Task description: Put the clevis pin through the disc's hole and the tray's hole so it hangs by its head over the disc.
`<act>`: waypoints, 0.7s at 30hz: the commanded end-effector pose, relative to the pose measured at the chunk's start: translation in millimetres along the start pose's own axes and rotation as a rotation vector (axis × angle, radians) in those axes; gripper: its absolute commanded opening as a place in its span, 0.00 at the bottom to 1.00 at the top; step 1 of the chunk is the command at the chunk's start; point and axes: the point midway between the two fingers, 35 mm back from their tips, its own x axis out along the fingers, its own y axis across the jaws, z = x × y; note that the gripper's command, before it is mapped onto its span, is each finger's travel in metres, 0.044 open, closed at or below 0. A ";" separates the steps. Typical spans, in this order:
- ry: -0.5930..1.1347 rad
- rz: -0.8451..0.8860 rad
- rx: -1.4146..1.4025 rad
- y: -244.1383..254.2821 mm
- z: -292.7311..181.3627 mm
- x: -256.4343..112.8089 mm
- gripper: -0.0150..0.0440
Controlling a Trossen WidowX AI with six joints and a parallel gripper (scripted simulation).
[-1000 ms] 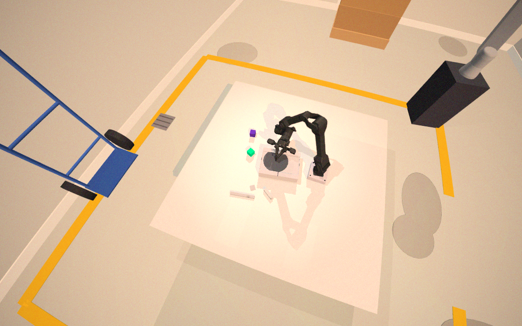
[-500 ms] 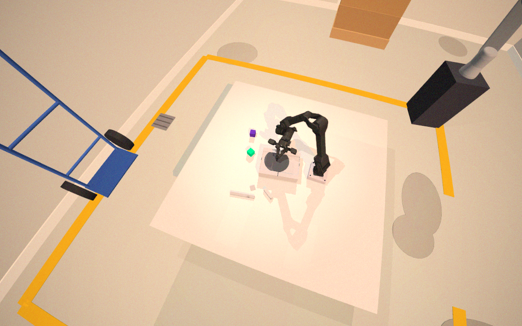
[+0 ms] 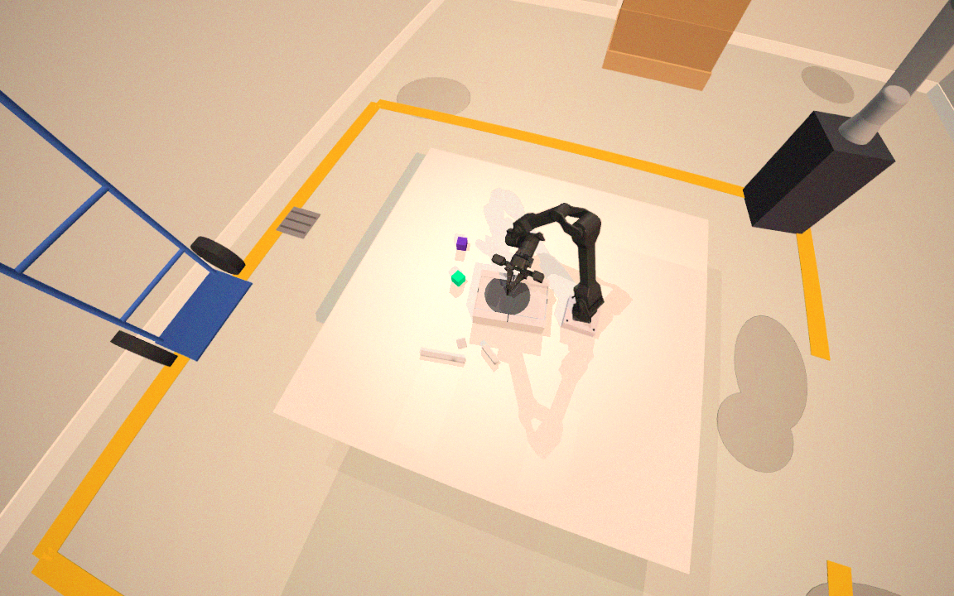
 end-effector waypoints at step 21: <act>0.001 0.004 -0.001 10.4 -0.6 -0.2 0.25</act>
